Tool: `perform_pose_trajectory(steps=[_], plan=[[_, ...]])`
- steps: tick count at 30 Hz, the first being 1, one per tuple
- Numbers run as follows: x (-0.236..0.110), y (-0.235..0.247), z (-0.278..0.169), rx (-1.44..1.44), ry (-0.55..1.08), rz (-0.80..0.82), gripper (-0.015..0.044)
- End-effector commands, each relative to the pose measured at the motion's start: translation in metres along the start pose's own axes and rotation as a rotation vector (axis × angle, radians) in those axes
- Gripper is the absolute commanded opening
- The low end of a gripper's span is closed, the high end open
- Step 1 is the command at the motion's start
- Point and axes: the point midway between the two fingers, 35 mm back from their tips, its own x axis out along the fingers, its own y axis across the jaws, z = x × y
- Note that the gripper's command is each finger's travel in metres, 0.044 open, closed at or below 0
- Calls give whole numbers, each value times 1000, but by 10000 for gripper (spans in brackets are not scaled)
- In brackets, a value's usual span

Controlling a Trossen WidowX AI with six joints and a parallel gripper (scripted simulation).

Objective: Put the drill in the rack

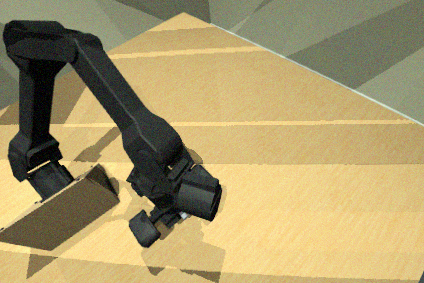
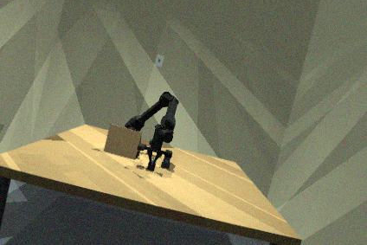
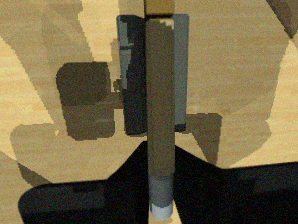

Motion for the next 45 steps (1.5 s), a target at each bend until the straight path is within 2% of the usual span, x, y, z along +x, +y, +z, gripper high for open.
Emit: perform_pose_trajectory(steps=[1, 21, 38, 45], plan=[[5, 0, 0, 4, -4, -5, 0], [29, -1, 1, 4, -6, -6, 0], [23, -1, 0, 1, 1, 0, 440], [-6, 2, 2, 4, -4, -5, 440]])
